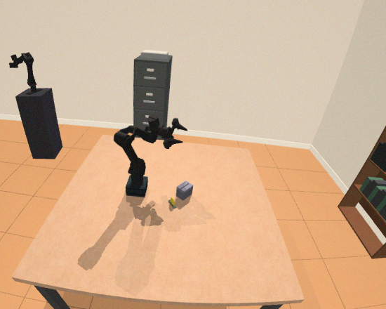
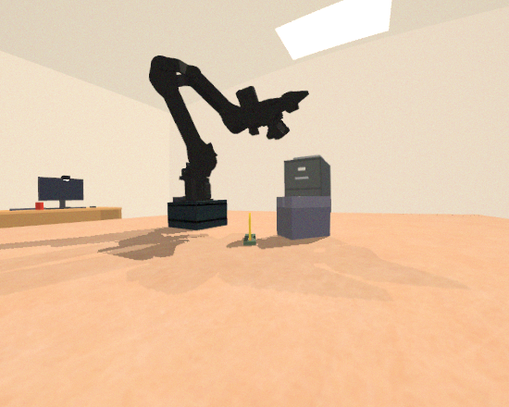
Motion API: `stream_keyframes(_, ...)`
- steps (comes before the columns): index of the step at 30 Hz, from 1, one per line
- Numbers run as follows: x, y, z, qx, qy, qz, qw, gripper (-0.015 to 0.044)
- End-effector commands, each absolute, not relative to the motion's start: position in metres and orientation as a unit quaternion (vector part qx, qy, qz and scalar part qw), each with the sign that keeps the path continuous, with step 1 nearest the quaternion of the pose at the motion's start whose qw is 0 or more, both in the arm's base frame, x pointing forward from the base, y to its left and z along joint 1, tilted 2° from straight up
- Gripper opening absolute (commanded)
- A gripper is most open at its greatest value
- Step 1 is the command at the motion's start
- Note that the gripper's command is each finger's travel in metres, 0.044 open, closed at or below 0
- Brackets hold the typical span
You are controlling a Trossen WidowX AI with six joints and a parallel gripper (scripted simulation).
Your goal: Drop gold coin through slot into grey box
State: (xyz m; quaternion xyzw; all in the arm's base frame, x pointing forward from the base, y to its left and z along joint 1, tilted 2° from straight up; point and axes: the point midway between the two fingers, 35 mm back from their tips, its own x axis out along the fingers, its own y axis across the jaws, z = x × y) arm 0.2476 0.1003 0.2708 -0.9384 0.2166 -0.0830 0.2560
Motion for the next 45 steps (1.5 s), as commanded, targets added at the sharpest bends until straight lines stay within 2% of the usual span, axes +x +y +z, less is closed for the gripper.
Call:
stream_keyframes(1,0.249,0.100,0.271,-0.939,0.217,-0.083,0.252,0.0374)
stream_keyframes(9,0.323,0.064,0.242,-0.965,0.238,0.005,0.109,0.0164)
stream_keyframes(15,0.351,0.015,0.199,-0.953,0.265,0.129,0.066,0.0161)
stream_keyframes(24,0.344,-0.050,0.145,-0.900,0.307,0.295,0.090,0.0161)
stream_keyframes(32,0.299,-0.100,0.102,-0.799,0.354,0.450,0.184,0.0161)
stream_keyframes(41,0.221,-0.121,0.082,-0.609,0.400,0.578,0.367,0.0161)
stream_keyframes(45,0.216,-0.120,0.082,-0.595,0.402,0.583,0.380,0.0161)
